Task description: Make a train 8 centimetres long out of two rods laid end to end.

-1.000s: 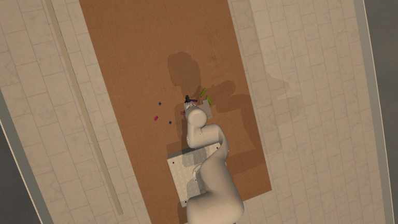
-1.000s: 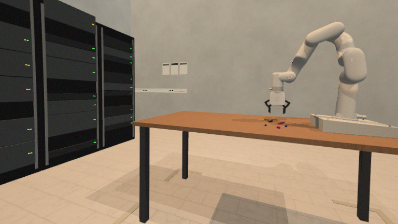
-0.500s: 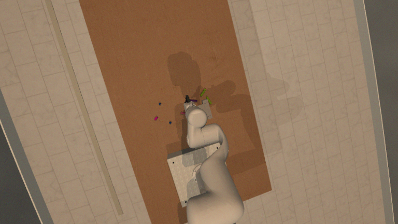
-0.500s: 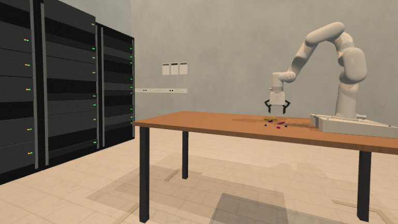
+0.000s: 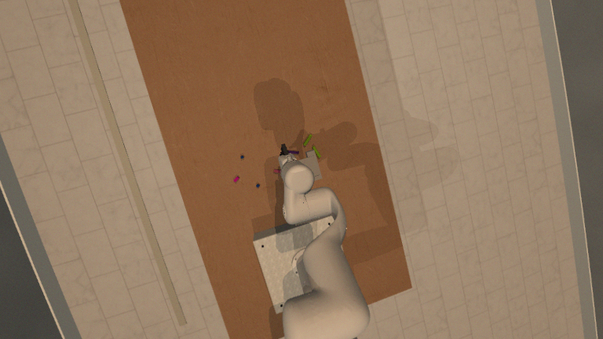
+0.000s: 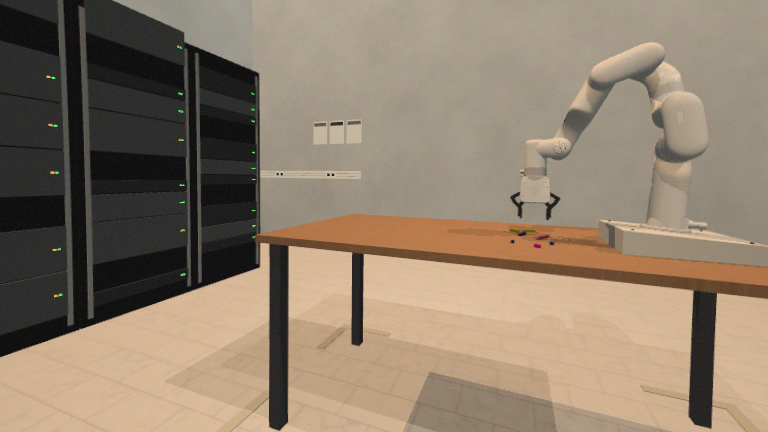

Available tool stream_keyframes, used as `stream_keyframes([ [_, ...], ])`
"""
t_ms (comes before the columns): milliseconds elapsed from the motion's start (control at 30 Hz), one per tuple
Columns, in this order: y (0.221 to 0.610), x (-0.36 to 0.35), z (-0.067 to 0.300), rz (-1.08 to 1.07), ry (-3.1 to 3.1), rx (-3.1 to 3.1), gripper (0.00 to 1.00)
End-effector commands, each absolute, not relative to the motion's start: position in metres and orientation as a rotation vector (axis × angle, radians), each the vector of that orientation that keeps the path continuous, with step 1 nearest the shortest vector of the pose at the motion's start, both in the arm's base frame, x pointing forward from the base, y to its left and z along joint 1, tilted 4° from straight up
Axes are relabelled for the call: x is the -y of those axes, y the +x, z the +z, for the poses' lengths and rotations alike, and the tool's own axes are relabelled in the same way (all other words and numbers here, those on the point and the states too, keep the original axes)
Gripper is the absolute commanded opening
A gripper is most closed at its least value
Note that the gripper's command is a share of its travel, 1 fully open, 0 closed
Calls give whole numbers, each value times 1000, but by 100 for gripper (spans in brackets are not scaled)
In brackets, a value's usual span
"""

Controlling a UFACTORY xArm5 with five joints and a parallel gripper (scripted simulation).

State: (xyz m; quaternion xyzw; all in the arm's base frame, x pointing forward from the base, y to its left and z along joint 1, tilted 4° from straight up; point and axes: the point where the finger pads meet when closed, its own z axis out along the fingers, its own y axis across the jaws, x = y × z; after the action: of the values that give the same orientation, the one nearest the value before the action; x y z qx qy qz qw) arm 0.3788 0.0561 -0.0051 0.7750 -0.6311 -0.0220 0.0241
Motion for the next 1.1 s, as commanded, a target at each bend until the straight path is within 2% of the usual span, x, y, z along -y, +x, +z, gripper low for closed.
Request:
stream_keyframes([
  [0, 380, -56, -4, -64, 2396, 1959, 100],
  [1067, 380, -56, -4, -32, 1458, 2717, 100],
])
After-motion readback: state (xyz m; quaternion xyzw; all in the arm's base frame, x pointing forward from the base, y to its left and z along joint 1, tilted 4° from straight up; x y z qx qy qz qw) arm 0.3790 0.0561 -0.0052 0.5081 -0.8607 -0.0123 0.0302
